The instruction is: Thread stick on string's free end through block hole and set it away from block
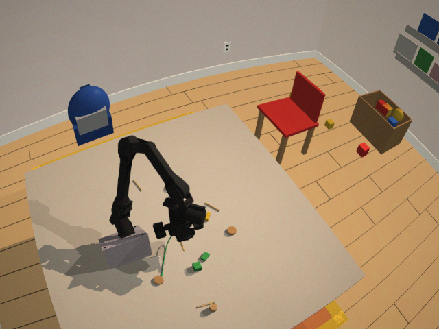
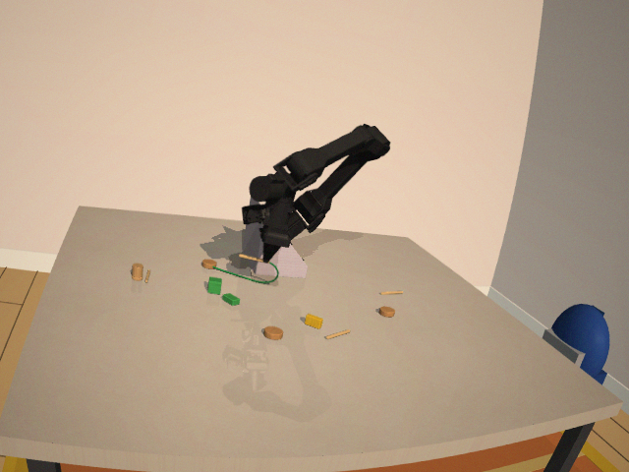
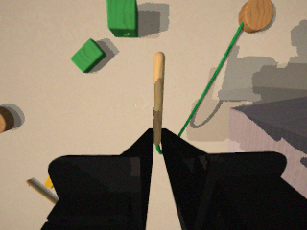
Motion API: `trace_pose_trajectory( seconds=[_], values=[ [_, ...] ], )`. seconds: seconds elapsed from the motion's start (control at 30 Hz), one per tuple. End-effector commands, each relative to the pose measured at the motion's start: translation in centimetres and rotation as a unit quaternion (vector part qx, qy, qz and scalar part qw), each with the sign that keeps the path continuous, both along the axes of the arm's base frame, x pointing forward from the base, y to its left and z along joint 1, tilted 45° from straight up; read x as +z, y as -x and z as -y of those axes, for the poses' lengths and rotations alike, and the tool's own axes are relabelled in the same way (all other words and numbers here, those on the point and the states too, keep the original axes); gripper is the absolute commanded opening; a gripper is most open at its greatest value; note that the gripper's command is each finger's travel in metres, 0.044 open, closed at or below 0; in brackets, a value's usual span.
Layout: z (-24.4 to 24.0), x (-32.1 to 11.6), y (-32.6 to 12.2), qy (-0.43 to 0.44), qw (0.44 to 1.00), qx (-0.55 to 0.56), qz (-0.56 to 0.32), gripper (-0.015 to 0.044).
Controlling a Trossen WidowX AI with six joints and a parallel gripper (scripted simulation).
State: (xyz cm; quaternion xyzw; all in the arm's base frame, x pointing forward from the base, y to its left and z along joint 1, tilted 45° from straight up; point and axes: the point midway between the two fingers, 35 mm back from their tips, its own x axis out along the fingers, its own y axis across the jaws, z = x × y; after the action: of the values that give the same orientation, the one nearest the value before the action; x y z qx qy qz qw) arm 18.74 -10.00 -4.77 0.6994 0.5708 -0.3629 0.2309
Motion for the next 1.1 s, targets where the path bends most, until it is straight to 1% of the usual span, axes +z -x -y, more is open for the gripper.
trace_pose_trajectory(
  seconds=[0.0,0.47,1.07],
  values=[
    [-0.6,-0.5,0.3,-0.015,1.0,-0.001,-0.002,0.0],
    [-1.6,-1.7,0.5,-0.042,0.999,-0.008,0.004,0.0],
    [-3.0,0.0,-0.3,-0.041,0.999,-0.009,0.004,0.0]
  ],
)
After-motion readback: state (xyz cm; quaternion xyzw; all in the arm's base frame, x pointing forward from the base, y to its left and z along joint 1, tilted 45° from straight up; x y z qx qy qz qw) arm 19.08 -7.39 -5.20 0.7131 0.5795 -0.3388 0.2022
